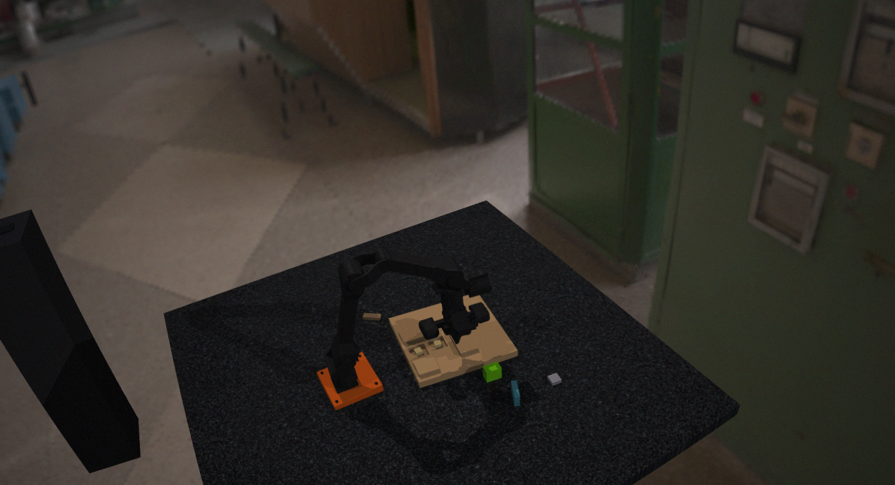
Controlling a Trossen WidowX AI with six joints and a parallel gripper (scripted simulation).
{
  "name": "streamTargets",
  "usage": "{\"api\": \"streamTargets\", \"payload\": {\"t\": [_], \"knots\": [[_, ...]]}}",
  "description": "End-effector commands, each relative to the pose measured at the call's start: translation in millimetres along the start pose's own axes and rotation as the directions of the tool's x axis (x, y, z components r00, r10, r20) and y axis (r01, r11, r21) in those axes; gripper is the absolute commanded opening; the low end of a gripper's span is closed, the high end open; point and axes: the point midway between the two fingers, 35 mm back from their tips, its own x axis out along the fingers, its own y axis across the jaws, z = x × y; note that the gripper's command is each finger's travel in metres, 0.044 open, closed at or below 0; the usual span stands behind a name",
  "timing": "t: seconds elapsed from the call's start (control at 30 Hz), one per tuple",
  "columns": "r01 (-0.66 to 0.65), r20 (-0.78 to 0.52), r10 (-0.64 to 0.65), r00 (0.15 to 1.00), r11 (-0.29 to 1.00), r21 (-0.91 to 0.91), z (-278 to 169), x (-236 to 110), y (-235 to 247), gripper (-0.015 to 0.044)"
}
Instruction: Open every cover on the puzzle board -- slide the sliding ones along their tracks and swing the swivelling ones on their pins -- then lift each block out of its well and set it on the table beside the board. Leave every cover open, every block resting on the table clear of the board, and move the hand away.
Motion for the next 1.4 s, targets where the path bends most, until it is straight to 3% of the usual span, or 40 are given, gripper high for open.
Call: {"api": "streamTargets", "payload": {"t": [0.0,1.37], "knots": [[0.008,0.005,-0.008,1.000,1.000,0.002,0.8,6.6,-1.4,0.0000],[0.007,0.005,-0.007,1.000,1.000,0.002,3.0,38.4,2.0,0.0000]]}}
